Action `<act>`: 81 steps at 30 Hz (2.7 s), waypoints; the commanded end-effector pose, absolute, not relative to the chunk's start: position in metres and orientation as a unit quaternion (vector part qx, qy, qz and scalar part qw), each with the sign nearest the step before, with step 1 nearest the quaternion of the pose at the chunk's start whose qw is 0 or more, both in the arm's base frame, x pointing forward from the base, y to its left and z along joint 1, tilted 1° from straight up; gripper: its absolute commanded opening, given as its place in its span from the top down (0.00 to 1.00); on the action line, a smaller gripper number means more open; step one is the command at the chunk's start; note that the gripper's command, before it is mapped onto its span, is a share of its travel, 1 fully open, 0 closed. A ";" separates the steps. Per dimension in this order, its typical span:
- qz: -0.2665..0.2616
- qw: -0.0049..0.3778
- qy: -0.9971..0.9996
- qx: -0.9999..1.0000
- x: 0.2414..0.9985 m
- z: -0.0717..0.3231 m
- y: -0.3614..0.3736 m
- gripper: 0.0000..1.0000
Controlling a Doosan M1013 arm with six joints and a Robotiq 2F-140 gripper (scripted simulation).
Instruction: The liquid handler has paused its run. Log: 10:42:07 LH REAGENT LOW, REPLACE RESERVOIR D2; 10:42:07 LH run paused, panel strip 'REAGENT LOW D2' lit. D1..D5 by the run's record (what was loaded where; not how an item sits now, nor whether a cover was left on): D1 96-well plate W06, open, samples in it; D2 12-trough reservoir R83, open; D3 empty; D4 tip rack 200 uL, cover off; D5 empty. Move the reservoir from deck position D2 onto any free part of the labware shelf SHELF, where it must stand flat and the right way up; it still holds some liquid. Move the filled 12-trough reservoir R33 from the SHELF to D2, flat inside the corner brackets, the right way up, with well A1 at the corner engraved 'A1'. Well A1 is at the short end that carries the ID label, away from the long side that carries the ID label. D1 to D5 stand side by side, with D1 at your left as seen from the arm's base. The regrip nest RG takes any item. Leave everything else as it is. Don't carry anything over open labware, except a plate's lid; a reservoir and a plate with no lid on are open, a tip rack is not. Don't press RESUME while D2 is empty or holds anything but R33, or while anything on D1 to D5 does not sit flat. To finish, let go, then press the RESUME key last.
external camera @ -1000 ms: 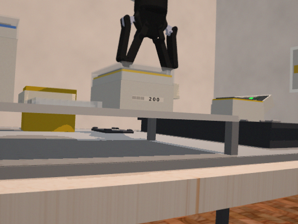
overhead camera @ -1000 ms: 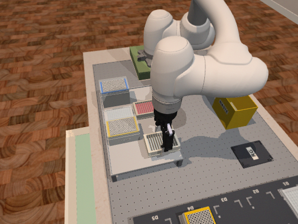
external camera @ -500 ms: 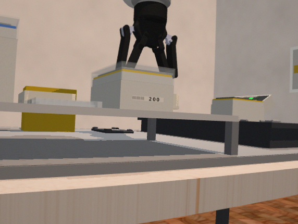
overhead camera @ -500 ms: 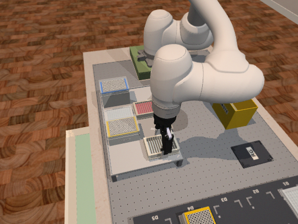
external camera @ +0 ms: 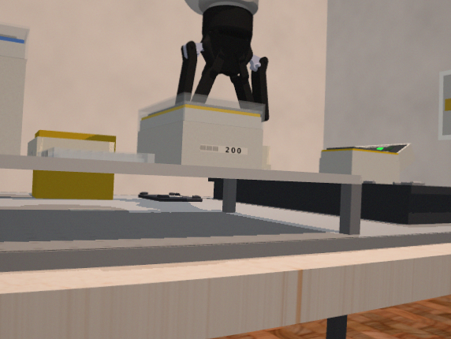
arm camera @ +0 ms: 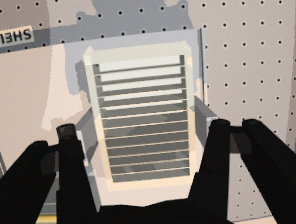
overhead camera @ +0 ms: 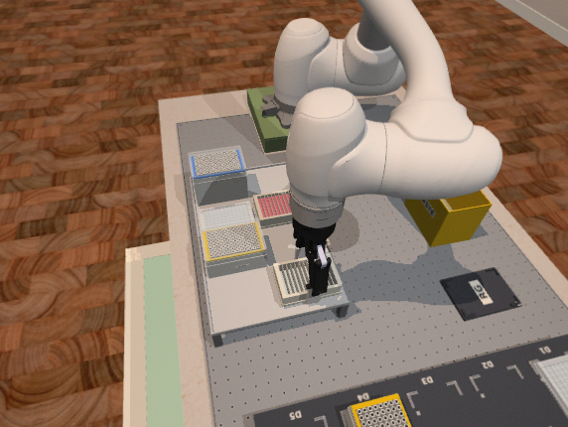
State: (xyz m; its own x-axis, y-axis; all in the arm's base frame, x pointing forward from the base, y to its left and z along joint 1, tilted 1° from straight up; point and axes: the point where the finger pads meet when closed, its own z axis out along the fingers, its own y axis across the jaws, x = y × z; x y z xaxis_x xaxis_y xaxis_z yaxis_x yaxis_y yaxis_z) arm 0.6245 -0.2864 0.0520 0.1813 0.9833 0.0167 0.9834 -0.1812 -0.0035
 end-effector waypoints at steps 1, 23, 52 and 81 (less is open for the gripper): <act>-0.005 0.007 -0.640 -0.768 0.624 0.052 -0.286 1.00; -0.005 0.007 -0.640 -0.768 0.624 0.052 -0.286 1.00; -0.005 0.007 -0.640 -0.768 0.624 0.043 -0.286 1.00; -0.005 0.007 -0.640 -0.768 0.624 0.041 -0.286 0.23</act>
State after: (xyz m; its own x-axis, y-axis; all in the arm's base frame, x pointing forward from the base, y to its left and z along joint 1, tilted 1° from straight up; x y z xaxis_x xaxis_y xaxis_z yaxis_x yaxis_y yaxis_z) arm 0.6245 -0.2862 0.0408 0.1813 0.9833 0.0167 0.9834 -0.1812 -0.0035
